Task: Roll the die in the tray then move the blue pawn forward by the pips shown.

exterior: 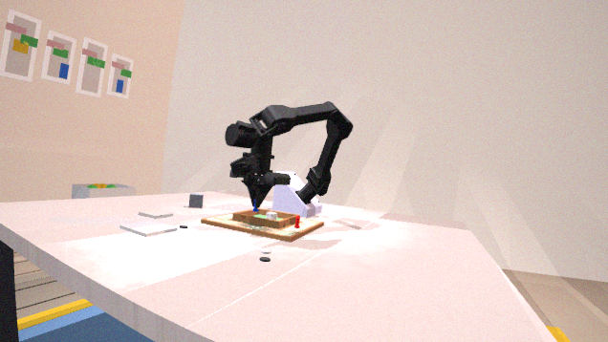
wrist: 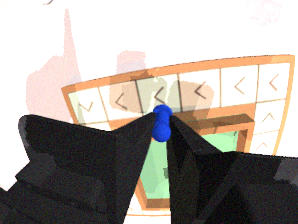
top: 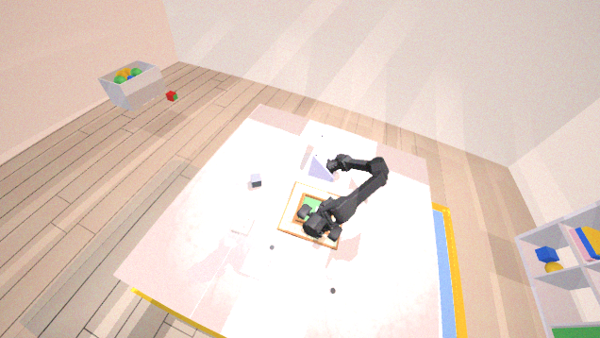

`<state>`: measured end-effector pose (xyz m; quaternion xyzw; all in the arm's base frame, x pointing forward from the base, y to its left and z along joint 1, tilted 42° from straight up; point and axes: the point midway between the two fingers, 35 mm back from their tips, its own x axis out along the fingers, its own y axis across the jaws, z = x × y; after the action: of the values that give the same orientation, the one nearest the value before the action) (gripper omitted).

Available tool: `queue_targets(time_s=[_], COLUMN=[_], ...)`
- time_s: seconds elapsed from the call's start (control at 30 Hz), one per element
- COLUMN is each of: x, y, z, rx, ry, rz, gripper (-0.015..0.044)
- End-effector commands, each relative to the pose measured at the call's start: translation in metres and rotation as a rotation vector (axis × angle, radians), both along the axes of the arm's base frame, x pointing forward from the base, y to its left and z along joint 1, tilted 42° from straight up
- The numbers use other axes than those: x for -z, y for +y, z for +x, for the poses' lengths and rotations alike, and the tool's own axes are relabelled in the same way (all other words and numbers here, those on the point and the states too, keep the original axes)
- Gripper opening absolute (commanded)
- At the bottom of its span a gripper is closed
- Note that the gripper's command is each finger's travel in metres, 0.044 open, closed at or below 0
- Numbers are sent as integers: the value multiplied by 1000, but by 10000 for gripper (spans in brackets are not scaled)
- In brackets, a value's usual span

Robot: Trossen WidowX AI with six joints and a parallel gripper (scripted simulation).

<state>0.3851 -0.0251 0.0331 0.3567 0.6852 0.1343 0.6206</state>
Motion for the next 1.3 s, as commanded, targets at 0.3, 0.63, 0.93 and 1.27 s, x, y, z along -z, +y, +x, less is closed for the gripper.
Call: queue_targets(time_s=[0.3,0.63,0.93,1.27], x=[21,30,29,-5], y=[24,31,32,0], z=[1,2,3,2], rx=[1,1,-3,1], ry=[-1,-1,-10,-1], rz=[8,8,1,6], gripper=[0,0,105,368])
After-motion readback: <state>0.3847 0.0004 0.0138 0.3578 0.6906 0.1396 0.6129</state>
